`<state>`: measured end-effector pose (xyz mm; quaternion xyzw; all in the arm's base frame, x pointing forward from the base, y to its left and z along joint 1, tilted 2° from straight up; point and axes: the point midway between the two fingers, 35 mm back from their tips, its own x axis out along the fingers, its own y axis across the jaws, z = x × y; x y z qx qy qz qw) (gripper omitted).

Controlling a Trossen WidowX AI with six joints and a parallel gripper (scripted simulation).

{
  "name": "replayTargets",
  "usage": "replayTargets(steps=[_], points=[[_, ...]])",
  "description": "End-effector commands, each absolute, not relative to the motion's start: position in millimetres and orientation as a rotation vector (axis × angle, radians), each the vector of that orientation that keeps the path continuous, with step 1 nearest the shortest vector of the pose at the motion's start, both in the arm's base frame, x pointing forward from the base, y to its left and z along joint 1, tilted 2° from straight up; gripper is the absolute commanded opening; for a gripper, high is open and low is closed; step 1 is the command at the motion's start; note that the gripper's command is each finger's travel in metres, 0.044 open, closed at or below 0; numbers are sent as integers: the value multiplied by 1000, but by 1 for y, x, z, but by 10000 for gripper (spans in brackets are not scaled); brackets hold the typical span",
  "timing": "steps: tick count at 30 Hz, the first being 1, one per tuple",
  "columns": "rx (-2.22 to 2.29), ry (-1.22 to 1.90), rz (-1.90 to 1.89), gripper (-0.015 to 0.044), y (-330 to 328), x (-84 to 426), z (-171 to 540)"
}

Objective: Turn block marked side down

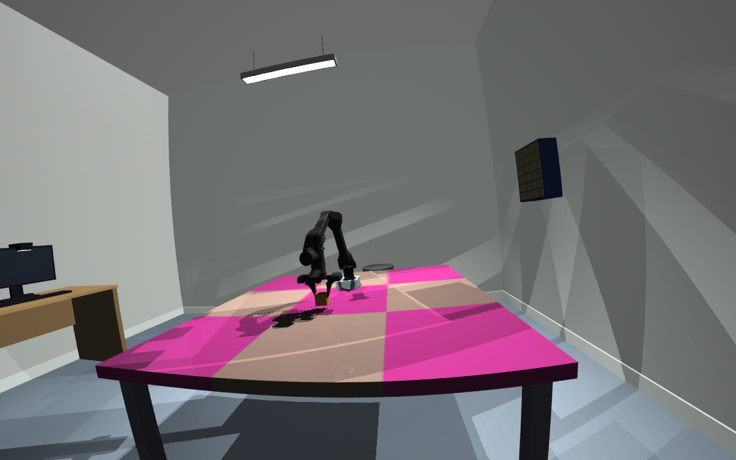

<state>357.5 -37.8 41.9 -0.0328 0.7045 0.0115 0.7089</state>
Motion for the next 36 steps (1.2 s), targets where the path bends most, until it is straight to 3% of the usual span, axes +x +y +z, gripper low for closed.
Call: replayTargets(steps=[1,36], points=[[-71,1521,23,0,-38,359,45],[-63,1042,38,0,-39,353,40]])
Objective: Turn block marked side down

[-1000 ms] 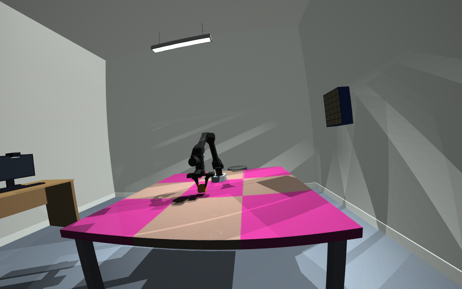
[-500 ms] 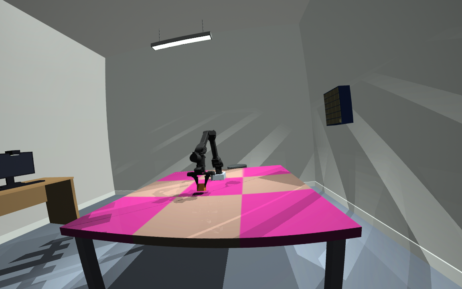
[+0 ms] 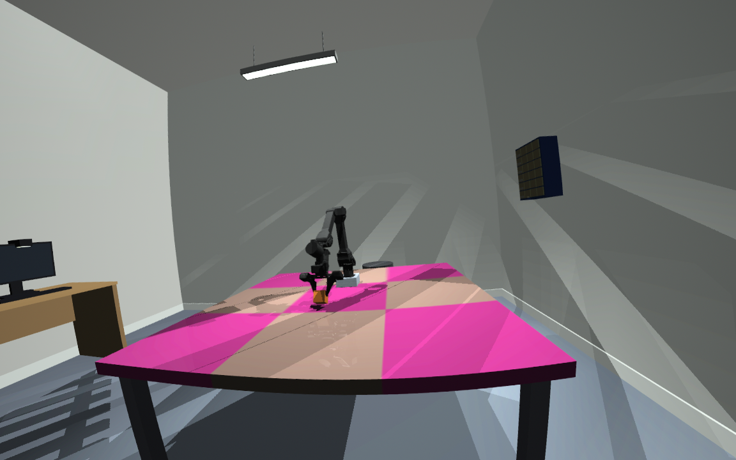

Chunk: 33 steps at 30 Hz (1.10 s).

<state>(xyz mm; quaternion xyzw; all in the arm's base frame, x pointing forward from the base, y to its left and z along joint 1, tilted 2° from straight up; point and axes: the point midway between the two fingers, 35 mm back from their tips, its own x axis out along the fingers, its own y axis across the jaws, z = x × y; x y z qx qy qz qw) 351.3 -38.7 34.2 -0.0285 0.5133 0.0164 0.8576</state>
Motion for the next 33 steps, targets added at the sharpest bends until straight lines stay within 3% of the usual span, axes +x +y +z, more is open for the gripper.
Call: replayTargets(steps=[1,33], points=[[-63,1042,38,0,-39,353,40],[-46,622,47,0,-41,360,5]])
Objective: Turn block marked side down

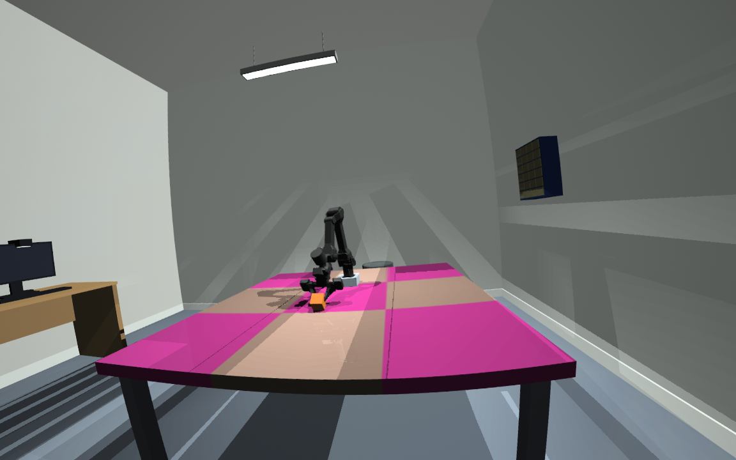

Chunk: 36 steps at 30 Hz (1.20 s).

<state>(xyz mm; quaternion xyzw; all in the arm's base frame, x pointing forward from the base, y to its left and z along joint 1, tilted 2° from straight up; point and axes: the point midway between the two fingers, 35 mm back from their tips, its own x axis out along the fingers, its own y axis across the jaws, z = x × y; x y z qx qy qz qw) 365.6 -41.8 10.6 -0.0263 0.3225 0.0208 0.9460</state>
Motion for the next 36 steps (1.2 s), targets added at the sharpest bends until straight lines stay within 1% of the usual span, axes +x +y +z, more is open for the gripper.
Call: replayTargets(steps=[1,7,27,36], points=[[-46,607,47,0,-41,359,5],[-50,527,51,0,-40,351,8],[-49,496,52,0,-40,350,11],[-49,496,52,236,-40,350,11]])
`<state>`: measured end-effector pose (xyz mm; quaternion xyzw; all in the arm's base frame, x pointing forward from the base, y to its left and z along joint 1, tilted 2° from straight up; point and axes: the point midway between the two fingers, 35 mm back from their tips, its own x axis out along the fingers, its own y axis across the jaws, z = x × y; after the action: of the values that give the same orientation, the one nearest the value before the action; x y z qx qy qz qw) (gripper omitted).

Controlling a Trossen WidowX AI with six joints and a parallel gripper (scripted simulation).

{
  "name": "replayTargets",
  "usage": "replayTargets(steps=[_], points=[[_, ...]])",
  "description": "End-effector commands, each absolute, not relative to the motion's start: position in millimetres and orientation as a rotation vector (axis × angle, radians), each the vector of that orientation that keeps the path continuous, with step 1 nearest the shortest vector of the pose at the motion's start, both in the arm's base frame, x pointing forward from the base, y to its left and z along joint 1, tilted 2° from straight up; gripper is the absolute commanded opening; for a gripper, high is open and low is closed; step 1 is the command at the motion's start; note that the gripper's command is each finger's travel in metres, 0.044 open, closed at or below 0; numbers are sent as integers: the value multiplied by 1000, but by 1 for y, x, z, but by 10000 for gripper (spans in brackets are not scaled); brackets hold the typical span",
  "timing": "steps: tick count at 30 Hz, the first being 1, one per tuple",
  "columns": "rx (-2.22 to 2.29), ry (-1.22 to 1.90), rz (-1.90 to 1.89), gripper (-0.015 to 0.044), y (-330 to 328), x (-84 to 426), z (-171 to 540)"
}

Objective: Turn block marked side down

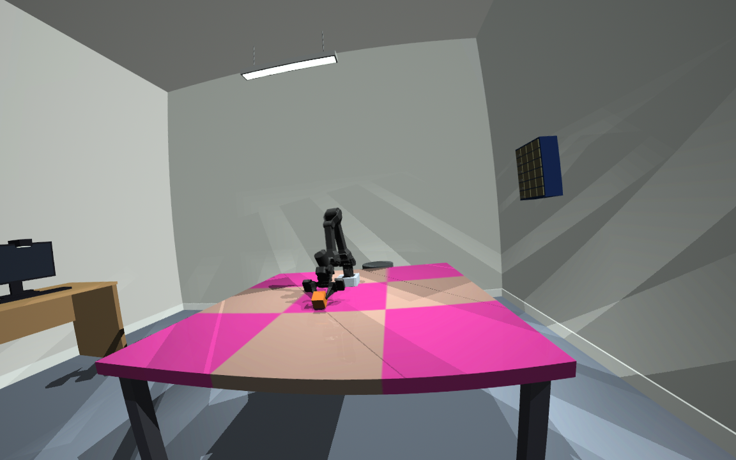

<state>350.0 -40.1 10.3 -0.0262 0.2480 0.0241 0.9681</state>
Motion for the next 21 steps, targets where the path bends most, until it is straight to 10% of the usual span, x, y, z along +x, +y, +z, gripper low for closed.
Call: replayTargets(steps=[1,8,21], points=[[-49,496,52,263,-40,350,11],[-49,496,52,440,-40,350,11],[-49,496,52,440,-40,350,11]])
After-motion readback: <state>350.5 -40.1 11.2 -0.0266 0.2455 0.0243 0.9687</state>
